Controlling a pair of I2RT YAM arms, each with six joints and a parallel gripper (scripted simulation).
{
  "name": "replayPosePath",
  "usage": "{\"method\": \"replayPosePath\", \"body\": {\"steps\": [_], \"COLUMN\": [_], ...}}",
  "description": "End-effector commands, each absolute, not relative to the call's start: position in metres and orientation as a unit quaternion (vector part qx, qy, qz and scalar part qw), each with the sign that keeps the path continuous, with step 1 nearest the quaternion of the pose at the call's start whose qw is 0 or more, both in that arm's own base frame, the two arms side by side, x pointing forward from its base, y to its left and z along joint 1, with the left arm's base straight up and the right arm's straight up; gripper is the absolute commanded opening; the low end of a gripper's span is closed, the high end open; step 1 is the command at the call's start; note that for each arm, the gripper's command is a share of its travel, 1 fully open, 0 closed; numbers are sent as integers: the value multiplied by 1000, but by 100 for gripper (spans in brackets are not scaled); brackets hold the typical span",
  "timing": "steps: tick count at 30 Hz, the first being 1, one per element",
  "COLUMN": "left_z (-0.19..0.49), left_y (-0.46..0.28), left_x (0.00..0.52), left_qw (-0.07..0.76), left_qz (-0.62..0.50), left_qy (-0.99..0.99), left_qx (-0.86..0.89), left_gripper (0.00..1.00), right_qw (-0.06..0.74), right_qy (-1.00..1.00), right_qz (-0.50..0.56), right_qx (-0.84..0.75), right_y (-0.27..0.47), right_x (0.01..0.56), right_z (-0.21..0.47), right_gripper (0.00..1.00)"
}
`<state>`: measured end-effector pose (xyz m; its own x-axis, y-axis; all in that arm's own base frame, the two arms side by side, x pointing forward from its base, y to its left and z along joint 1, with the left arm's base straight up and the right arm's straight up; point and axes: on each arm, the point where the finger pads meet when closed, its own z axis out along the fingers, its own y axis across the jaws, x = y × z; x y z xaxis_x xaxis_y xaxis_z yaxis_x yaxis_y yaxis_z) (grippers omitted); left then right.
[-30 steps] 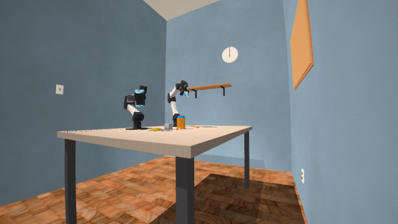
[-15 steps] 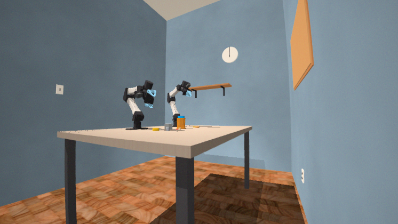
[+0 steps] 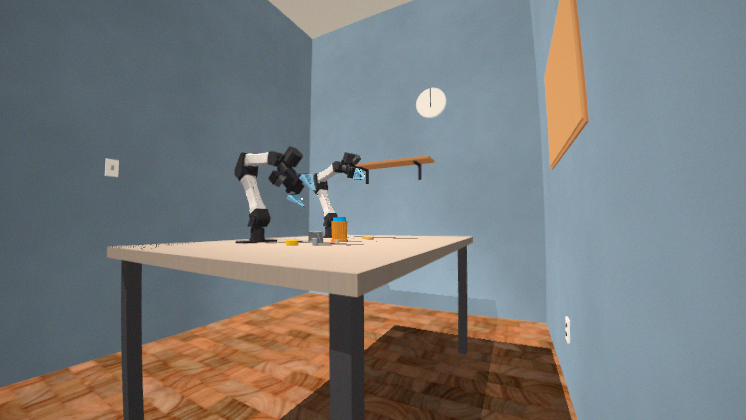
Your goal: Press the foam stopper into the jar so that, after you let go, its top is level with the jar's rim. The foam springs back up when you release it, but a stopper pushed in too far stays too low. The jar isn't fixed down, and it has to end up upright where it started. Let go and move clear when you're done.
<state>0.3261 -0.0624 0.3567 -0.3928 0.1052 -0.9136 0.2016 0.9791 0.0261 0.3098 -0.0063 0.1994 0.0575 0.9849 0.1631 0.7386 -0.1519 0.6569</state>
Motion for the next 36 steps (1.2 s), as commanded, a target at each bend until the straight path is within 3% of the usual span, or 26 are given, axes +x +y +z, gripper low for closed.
{"method": "replayPosePath", "body": {"steps": [1,3,30,36], "left_z": [353,353,386,388], "left_y": [-56,-56,-7,2], "left_x": [343,343,385,386], "left_qw": [560,560,685,697], "left_qz": [-39,-39,-6,1], "left_qy": [824,824,728,717], "left_qx": [75,75,5,-4], "left_gripper": [0,0,0,0], "right_qw": [106,106,-369,-416], "right_qy": [666,666,692,679], "right_qz": [304,304,322,315], "right_qx": [673,673,531,516], "right_y": [32,32,209,228], "right_x": [309,309,308,311], "right_z": [188,188,196,196], "right_gripper": [98,98,98,98]}}
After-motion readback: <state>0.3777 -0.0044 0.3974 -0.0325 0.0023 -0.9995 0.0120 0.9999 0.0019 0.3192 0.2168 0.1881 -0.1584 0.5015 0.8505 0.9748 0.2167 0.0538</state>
